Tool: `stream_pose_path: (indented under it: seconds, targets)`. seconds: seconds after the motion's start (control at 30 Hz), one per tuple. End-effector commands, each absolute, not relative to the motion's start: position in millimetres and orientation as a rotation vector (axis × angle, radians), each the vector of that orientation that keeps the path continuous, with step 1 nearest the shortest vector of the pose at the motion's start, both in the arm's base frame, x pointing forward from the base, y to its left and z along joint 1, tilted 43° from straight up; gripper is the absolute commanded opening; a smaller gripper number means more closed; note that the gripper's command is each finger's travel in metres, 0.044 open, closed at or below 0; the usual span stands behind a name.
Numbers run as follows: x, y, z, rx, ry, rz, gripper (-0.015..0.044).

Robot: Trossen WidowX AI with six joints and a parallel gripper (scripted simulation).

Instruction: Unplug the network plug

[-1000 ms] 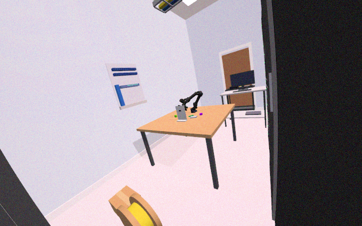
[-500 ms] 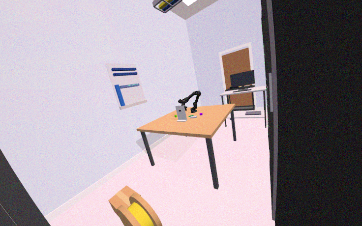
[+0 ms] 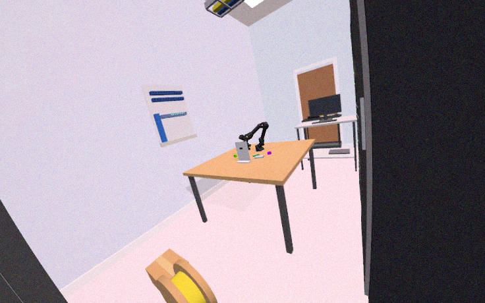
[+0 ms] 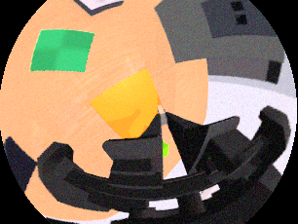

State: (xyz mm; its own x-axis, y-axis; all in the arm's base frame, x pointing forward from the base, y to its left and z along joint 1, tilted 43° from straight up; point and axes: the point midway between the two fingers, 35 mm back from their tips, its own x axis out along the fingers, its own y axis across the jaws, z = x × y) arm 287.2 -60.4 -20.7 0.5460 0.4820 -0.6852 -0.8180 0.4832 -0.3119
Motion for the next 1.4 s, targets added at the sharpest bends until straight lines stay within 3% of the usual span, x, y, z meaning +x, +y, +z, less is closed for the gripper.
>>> stream_pose_path:
  seconds: [0.0, 1.37]
  targets:
    - [283.3, -54.5, -29.0, -0.66, 0.578, 0.852, 0.0]
    - [284.7, -29.6, -48.4, -0.658, 0.575, 0.85, 0.0]
